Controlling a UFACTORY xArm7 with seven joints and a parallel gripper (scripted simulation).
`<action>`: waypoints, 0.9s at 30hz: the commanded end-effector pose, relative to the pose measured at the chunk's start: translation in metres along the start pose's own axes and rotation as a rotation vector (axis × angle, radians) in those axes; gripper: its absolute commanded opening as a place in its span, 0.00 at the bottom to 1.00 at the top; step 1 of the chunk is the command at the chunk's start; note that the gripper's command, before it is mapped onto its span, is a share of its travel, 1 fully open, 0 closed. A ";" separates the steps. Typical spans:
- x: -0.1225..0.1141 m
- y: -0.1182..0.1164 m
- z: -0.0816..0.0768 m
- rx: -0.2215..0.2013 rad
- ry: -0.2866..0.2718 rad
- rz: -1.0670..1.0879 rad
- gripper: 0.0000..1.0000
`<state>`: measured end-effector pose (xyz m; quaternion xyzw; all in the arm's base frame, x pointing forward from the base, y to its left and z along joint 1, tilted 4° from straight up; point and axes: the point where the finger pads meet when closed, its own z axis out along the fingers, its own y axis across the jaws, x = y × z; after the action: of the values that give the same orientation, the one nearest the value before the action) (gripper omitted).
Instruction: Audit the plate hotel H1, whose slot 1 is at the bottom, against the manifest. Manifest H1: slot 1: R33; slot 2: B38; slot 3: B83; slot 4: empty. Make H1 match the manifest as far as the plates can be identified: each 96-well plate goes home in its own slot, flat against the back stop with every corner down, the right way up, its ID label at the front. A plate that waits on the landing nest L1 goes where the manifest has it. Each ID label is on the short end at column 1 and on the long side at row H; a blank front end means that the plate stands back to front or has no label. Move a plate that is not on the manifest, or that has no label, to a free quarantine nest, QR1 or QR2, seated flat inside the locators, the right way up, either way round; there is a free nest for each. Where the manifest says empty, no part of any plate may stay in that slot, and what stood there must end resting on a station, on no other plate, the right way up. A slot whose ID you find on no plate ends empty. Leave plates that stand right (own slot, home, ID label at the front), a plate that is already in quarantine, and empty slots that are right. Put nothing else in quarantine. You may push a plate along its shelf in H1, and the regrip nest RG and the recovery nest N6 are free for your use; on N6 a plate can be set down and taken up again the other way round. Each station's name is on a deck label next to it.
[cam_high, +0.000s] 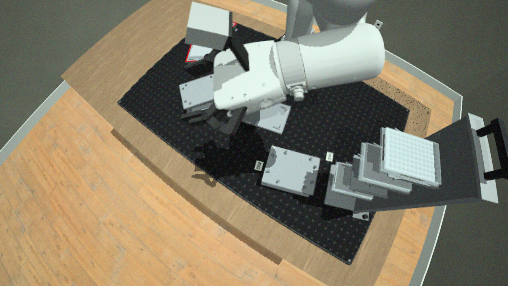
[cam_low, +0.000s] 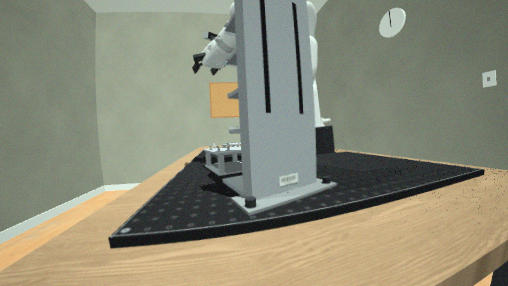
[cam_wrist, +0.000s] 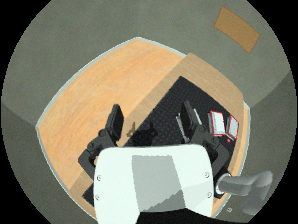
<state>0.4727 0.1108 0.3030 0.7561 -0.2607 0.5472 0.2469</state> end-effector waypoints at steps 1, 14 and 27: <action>0.013 0.001 -0.005 0.002 0.002 0.004 1.00; 0.048 0.006 -0.017 0.002 0.002 0.004 1.00; 0.088 0.012 -0.031 0.002 0.002 0.004 1.00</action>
<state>0.4667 0.1116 0.3857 0.7554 -0.2609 0.5483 0.2463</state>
